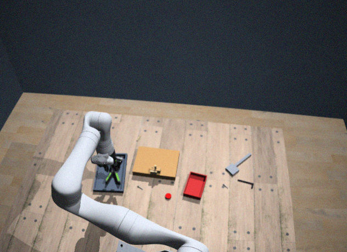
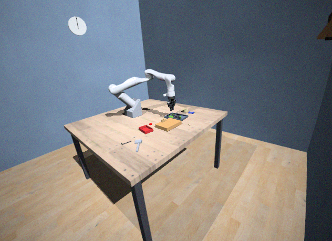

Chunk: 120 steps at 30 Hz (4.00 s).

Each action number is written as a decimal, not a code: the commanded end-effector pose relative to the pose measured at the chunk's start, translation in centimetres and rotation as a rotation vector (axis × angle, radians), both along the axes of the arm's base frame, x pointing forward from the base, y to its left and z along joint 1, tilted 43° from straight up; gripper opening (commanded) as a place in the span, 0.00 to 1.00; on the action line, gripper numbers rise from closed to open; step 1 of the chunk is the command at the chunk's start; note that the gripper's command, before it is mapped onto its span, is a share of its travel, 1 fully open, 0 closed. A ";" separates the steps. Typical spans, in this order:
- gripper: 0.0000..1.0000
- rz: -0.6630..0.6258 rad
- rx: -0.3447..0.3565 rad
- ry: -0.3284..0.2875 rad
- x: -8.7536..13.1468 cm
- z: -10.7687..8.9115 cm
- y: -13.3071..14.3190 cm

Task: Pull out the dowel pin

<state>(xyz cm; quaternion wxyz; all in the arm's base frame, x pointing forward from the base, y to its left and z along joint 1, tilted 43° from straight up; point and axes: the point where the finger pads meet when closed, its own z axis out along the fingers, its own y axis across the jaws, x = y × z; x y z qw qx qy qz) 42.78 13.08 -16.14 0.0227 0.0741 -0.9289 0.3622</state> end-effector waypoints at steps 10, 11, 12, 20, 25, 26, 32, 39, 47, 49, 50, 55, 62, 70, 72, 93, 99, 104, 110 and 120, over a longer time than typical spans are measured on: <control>0.75 0.003 0.000 -0.001 0.0 0.0 0.1; 0.75 0.003 0.000 -0.001 0.0 0.0 0.1; 0.75 0.003 0.000 -0.001 0.0 0.0 0.1; 0.75 0.003 0.000 -0.001 0.0 0.0 0.1; 0.75 0.003 0.000 -0.001 0.0 0.0 0.1; 0.75 0.003 0.000 -0.001 0.0 0.0 0.1; 0.75 0.003 0.000 -0.001 0.0 0.0 0.1; 0.75 0.003 0.000 -0.001 0.0 0.0 0.1; 0.75 0.003 0.000 -0.001 0.0 -0.1 0.0; 0.75 0.003 0.000 -0.001 0.0 -0.2 -0.1; 0.75 0.003 0.000 -0.001 0.0 -0.3 -0.1; 0.75 0.003 0.000 -0.001 0.0 -0.4 -0.3; 0.75 0.003 0.000 -0.001 0.0 -0.9 -0.8; 0.75 0.003 0.000 -0.001 0.1 -1.5 -1.3; 0.75 0.003 0.000 -0.001 0.1 -1.6 -1.4; 0.75 0.003 0.000 -0.001 0.1 -2.7 -2.4; 0.75 0.003 0.000 -0.001 0.1 -2.8 -2.4; 0.75 0.003 0.000 -0.001 0.1 -2.8 -2.4; 0.75 0.003 0.000 -0.001 0.1 -2.8 -2.4; 0.75 0.003 0.000 -0.001 0.1 -2.8 -2.4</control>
